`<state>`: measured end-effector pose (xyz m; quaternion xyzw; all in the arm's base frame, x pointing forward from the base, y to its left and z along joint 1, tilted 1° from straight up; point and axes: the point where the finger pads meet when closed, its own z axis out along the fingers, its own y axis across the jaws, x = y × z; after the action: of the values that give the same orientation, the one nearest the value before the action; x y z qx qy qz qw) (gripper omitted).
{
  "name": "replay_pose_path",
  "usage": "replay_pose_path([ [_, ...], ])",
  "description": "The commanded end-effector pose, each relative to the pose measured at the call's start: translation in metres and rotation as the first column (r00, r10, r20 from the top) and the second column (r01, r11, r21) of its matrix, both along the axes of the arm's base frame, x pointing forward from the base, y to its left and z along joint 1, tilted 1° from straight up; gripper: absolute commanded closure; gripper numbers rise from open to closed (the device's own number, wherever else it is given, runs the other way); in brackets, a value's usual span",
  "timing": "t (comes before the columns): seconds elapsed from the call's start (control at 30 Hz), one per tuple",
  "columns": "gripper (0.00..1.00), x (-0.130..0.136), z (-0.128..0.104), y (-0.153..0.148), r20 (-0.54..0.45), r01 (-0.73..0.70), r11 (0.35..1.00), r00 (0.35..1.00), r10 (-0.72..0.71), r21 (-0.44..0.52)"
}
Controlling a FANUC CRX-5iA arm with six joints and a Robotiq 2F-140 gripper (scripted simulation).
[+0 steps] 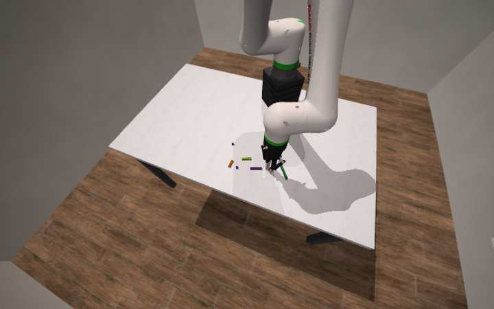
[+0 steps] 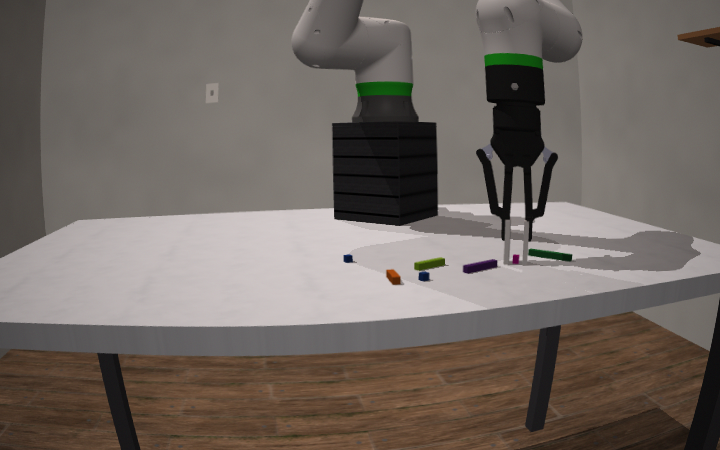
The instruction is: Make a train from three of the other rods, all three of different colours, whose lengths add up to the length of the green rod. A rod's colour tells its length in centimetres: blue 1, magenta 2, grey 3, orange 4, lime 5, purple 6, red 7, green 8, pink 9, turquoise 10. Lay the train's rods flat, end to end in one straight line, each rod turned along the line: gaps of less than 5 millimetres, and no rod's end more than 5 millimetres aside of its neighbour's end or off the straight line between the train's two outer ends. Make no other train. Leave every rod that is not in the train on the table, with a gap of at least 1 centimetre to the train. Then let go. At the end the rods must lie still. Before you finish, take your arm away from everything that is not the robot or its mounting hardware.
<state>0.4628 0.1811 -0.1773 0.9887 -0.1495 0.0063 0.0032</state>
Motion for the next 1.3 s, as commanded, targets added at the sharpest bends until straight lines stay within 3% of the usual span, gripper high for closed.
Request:
replay_pose_path([
  [0.0, 0.85, 0.0002, 0.0001, 0.0, 0.0, 0.0, 1.0, 1.0, 0.0, 0.0],
  [0.47, 0.85, 0.0002, 0.0001, 0.0, 0.0, 0.0, 1.0, 1.0, 0.0, 0.0],
  [0.5, 0.97, 0.0002, 0.0001, 0.0, 0.0, 0.0, 1.0, 1.0, 0.0, 0.0],
  [1.27, 0.97, 0.0002, 0.0001, 0.0, 0.0, 0.0, 1.0, 1.0, 0.0, 0.0],
])
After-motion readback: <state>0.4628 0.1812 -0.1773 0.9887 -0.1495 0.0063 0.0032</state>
